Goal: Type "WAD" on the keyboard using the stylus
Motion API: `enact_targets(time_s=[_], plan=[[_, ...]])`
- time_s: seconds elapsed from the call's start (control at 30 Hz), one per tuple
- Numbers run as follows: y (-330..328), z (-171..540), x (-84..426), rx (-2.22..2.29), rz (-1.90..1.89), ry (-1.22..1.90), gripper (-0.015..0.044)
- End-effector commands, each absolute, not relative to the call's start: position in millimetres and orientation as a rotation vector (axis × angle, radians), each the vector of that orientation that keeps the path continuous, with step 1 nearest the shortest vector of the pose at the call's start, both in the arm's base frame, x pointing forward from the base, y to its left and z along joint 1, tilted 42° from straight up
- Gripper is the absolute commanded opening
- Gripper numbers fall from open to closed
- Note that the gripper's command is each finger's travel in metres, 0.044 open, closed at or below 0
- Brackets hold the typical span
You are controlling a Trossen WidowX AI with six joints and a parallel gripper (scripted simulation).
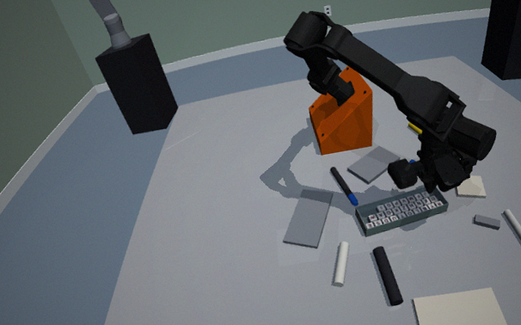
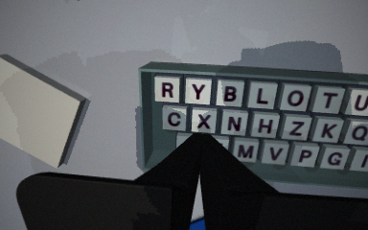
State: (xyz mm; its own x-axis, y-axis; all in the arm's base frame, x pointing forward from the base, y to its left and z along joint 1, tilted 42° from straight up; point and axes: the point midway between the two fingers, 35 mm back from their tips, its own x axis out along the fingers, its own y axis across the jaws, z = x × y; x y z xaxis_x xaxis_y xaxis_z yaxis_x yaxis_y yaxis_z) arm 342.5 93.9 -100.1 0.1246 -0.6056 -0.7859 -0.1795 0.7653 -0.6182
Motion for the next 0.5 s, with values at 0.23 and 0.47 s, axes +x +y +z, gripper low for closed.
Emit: enact_targets(time_s=[0.23,0.47], plan=[[91.8,-109.4,339.9,-0.741,-0.382,1.455,0.0],[45.1,-67.5,352.7,-0.744,-0.384,1.455,0.0]])
